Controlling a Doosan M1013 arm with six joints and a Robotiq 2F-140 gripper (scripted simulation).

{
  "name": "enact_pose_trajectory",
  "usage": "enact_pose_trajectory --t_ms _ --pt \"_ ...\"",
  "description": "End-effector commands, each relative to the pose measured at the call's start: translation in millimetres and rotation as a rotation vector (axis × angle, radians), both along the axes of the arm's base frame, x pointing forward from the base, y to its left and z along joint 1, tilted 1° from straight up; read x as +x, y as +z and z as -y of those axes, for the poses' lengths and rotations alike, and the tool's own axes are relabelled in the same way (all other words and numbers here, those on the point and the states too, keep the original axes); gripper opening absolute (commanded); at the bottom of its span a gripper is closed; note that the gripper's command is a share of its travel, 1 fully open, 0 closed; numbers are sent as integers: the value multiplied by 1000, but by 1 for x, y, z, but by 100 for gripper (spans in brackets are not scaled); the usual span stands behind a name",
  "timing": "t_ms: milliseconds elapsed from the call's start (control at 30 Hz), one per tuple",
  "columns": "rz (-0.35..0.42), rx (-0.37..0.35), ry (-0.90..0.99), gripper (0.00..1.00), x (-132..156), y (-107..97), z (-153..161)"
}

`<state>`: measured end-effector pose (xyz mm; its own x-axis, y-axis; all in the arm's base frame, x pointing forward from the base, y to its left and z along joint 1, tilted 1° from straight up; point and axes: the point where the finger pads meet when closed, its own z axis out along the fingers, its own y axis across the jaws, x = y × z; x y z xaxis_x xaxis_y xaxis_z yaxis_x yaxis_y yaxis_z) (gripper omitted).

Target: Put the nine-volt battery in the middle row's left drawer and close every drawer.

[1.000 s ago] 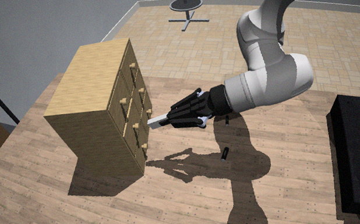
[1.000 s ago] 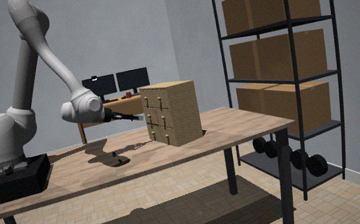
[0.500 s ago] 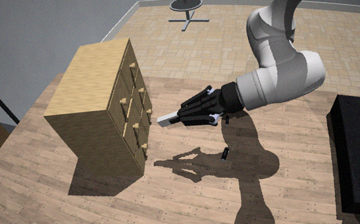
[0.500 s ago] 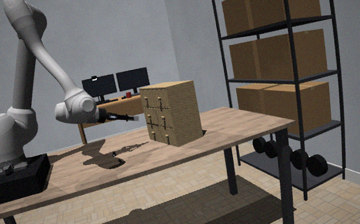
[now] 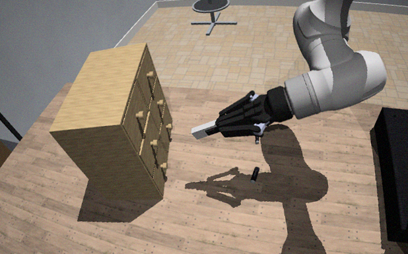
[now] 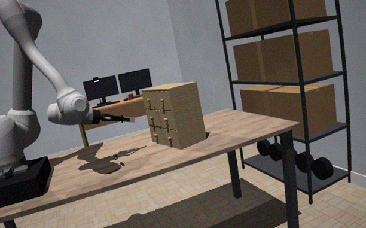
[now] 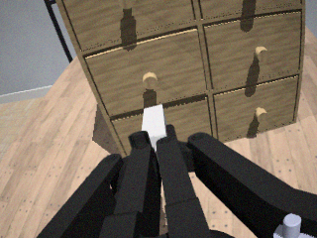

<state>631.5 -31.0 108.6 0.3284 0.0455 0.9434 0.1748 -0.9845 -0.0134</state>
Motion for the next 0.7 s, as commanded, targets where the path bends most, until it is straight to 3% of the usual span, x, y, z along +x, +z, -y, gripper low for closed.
enact_pose_trajectory --t_ms 0,433,667 --pt "1 6 -1 0 -2 3 0" --pt "-41 -1 0 0 -6 6 1" --pt "-116 -13 2 0 -12 12 2"
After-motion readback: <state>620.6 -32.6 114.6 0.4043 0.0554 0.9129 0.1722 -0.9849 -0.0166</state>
